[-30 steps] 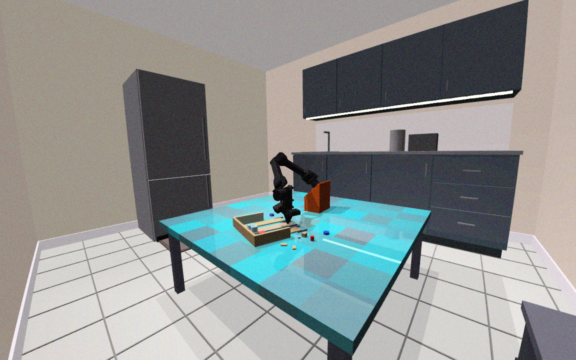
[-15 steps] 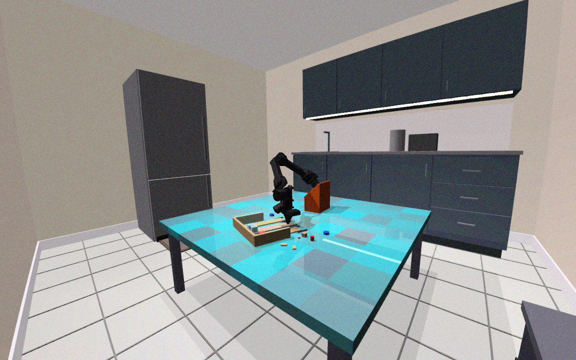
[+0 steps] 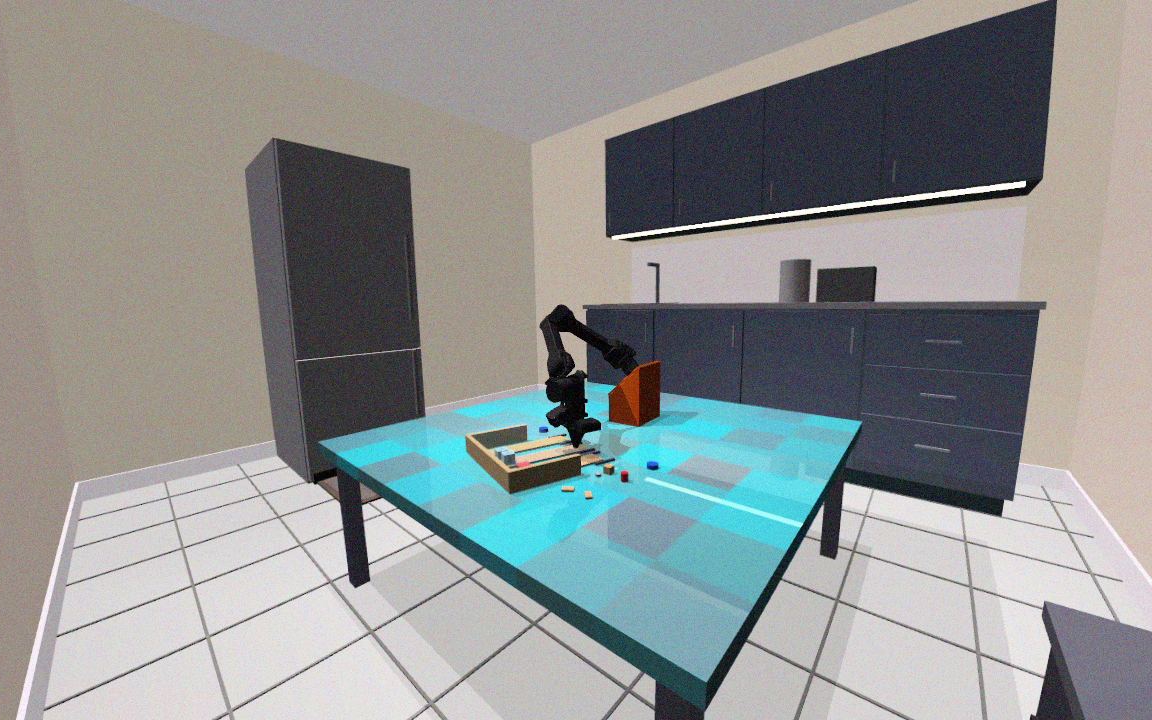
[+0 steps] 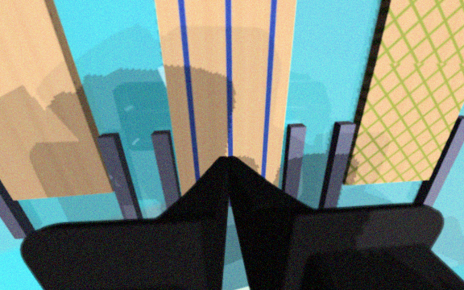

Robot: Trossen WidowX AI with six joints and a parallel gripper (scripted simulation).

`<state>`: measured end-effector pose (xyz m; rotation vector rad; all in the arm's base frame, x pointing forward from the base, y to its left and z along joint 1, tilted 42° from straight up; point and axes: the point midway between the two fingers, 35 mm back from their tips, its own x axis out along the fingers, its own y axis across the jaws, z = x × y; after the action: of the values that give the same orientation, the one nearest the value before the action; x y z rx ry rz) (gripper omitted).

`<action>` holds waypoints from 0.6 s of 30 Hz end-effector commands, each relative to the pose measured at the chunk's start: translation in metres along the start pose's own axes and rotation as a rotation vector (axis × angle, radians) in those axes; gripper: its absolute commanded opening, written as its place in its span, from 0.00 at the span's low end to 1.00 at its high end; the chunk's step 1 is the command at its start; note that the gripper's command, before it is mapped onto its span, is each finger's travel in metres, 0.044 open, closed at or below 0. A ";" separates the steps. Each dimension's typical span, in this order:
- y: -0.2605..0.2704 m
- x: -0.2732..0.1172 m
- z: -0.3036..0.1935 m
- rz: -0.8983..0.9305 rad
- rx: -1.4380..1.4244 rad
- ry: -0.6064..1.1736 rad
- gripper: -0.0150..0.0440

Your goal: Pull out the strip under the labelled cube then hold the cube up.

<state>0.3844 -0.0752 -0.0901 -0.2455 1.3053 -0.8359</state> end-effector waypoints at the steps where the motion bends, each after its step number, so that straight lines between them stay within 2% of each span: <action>1: -0.001 0.002 -0.002 -0.006 -0.006 0.002 0.25; 18: -0.001 0.004 -0.002 -0.006 -0.006 0.002 0.25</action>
<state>0.3842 -0.0754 -0.0908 -0.2490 1.3056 -0.8346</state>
